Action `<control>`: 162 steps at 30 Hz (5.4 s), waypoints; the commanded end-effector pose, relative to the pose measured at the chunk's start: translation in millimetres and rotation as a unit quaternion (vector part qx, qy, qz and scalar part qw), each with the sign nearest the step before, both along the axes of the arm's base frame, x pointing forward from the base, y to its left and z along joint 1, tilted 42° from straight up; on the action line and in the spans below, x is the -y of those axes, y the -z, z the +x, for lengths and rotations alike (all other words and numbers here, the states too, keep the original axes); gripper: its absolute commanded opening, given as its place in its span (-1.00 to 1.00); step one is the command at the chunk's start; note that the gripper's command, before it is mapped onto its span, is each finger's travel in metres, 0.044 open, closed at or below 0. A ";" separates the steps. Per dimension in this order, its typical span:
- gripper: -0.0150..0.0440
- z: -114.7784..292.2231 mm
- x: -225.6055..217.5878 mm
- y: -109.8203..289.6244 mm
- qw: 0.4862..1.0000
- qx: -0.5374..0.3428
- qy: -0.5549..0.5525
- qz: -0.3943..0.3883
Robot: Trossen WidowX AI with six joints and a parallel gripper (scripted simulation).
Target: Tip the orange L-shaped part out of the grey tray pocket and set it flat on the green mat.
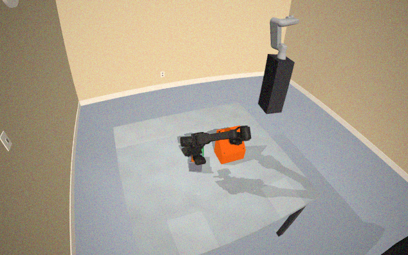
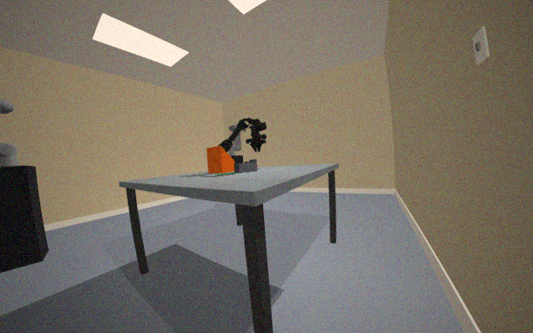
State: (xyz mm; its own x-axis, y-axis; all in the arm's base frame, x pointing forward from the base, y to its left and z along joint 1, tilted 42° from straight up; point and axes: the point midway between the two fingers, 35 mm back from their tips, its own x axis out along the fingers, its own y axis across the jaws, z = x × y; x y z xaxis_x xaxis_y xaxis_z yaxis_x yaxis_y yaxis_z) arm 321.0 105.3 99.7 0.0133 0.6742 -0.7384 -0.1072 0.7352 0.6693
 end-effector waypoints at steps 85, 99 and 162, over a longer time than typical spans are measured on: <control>0.12 -9.9 -16.6 75.5 0.983 -0.149 0.106 -0.009; 0.12 -10.6 35.4 29.2 0.983 -0.150 0.105 -0.008; 0.46 -19.0 92.8 80.1 0.822 0.357 -0.445 0.012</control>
State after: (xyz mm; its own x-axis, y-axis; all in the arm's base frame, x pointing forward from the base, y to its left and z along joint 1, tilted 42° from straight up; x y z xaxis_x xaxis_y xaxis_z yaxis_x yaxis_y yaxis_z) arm 305.5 22.7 29.0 -0.0655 0.6682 -0.7411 -0.8937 0.2910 0.3414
